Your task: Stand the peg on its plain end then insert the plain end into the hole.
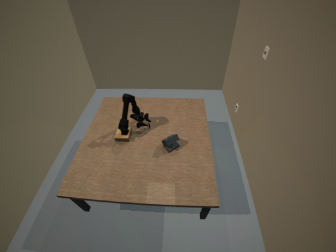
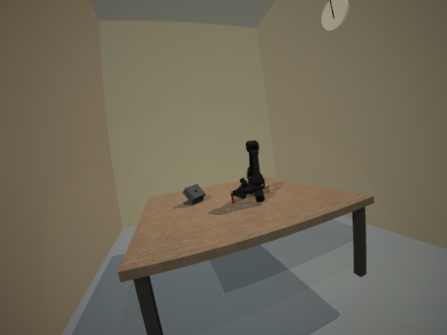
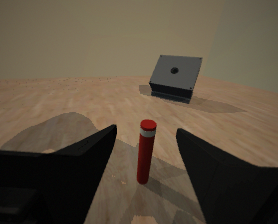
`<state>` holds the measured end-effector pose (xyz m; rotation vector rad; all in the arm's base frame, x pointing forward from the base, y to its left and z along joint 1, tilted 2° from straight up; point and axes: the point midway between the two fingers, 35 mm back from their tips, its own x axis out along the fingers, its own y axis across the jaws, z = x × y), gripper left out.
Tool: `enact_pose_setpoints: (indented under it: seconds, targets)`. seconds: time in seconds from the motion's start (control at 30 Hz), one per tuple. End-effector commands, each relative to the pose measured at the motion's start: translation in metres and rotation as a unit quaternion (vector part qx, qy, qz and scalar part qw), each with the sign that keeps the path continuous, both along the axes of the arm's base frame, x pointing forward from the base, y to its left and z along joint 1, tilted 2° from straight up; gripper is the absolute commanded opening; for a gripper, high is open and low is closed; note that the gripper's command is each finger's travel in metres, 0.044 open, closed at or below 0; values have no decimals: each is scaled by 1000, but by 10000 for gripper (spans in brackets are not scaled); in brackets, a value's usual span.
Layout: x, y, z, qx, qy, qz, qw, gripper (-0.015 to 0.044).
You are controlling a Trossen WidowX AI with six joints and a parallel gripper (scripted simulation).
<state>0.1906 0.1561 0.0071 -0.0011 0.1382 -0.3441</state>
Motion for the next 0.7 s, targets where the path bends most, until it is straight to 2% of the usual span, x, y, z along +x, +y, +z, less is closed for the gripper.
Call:
enact_pose_setpoints:
  seconds: [0.0,0.1,0.33,0.67]
  targets:
    - [0,0,0,0,1,0,1000,366]
    - [0,0,0,0,1,0,1000,440]
    - [1,3,8,0,0,0,1000,440]
    - [4,8,140,1,0,0,1000,440]
